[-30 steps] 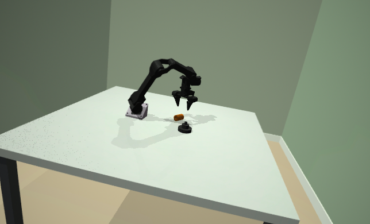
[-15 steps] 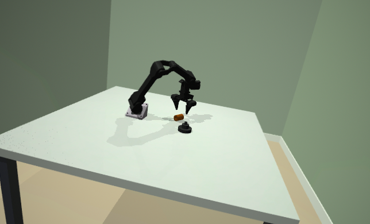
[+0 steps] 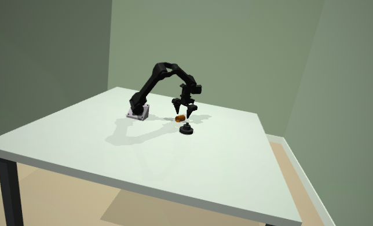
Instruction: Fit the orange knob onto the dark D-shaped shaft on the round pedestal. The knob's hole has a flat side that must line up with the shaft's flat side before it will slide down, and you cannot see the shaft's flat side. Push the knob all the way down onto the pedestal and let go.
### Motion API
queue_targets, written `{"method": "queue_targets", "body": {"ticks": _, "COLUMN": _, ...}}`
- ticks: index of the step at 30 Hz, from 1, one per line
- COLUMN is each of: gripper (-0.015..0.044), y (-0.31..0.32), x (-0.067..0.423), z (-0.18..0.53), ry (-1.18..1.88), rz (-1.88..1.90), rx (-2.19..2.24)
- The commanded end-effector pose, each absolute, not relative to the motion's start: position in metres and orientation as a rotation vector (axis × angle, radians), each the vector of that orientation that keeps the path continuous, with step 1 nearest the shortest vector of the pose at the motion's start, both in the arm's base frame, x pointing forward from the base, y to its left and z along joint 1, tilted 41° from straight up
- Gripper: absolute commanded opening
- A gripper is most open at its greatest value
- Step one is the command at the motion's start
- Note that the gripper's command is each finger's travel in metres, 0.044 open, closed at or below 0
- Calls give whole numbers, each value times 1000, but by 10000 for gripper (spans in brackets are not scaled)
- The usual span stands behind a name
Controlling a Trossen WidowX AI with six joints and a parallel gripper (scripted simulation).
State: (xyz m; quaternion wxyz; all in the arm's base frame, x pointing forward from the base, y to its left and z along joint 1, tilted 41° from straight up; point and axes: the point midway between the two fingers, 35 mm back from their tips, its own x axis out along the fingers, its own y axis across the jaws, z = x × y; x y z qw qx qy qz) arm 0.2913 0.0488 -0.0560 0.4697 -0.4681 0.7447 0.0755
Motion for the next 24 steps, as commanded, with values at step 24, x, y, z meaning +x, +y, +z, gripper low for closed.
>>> {"method": "queue_targets", "body": {"ticks": 24, "gripper": 240, "y": 33, "x": 286, "z": -72, "ry": 1830, "rz": 183, "rx": -1156}}
